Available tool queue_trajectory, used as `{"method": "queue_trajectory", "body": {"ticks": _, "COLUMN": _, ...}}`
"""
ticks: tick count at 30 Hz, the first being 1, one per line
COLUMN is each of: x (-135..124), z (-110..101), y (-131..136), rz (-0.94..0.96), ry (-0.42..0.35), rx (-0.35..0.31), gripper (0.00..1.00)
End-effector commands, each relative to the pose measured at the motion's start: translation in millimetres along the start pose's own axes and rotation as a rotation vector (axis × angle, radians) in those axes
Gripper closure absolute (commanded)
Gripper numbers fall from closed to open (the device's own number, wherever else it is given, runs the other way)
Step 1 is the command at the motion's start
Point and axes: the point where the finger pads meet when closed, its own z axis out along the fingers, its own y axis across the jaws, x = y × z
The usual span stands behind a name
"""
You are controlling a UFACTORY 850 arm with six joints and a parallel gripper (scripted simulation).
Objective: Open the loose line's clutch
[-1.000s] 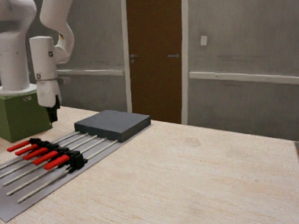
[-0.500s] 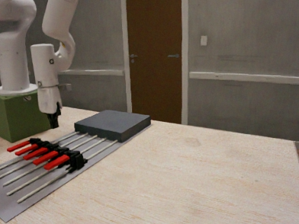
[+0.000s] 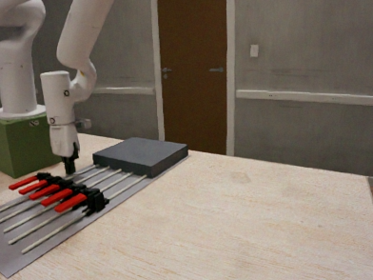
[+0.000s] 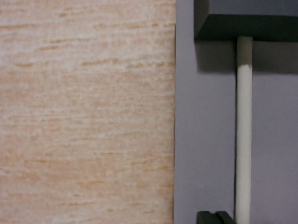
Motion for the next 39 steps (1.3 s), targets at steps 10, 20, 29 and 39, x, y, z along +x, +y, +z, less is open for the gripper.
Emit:
{"method": "queue_trajectory", "body": {"ticks": 10, "x": 0.0, "z": 8.5, "y": 0.6, "rz": 0.000, "ry": 0.000, "rx": -0.001, "gripper": 1.00}}
{"method": "queue_trajectory", "body": {"ticks": 20, "x": 0.0, "z": 8.5, "y": 3.5, "rz": 0.000, "ry": 0.000, "rx": -0.001, "gripper": 1.00}}
{"method": "queue_trajectory", "body": {"ticks": 29, "x": 0.0, "z": 8.5, "y": 8.8, "rz": 0.000, "ry": 0.000, "rx": -0.001, "gripper": 1.00}}
{"method": "queue_trajectory", "body": {"ticks": 39, "x": 0.0, "z": 8.4, "y": 17.1, "rz": 0.000, "ry": 0.000, "rx": -0.001, "gripper": 1.00}}
